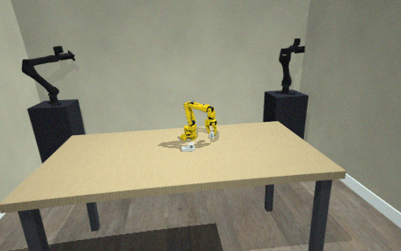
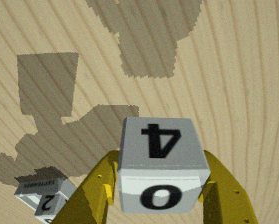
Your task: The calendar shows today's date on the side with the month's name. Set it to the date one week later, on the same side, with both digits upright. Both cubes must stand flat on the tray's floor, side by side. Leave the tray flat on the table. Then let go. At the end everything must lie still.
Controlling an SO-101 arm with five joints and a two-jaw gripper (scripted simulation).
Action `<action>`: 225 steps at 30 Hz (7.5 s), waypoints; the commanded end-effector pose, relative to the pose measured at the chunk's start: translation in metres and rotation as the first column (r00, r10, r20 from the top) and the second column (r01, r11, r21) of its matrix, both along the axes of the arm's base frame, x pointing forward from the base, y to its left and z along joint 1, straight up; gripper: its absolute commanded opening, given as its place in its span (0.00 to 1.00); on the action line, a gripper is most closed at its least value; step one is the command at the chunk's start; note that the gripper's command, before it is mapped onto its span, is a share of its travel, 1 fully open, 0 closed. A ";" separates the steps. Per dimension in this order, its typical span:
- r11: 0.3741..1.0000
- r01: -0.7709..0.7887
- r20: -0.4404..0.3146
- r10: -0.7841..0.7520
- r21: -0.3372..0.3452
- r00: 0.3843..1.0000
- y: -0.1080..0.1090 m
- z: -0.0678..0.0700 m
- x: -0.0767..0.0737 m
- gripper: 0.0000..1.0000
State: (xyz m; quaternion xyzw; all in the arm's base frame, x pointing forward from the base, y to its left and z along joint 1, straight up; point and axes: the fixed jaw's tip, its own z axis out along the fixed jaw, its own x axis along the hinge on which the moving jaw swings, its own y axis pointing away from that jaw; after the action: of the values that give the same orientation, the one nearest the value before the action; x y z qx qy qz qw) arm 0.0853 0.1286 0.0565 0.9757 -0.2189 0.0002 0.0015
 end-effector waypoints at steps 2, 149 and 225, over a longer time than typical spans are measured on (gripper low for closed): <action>0.999 -0.018 0.027 0.017 0.043 1.000 0.004 0.006 0.001 0.00; 0.999 -0.018 0.027 0.017 0.043 1.000 0.005 -0.036 0.002 0.21; 0.999 -0.018 0.027 0.017 0.043 1.000 0.003 0.024 0.001 0.36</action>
State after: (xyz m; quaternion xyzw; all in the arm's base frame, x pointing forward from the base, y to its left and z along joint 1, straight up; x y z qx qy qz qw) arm 0.0839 0.1265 0.0711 0.9758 -0.2187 -0.0018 0.0068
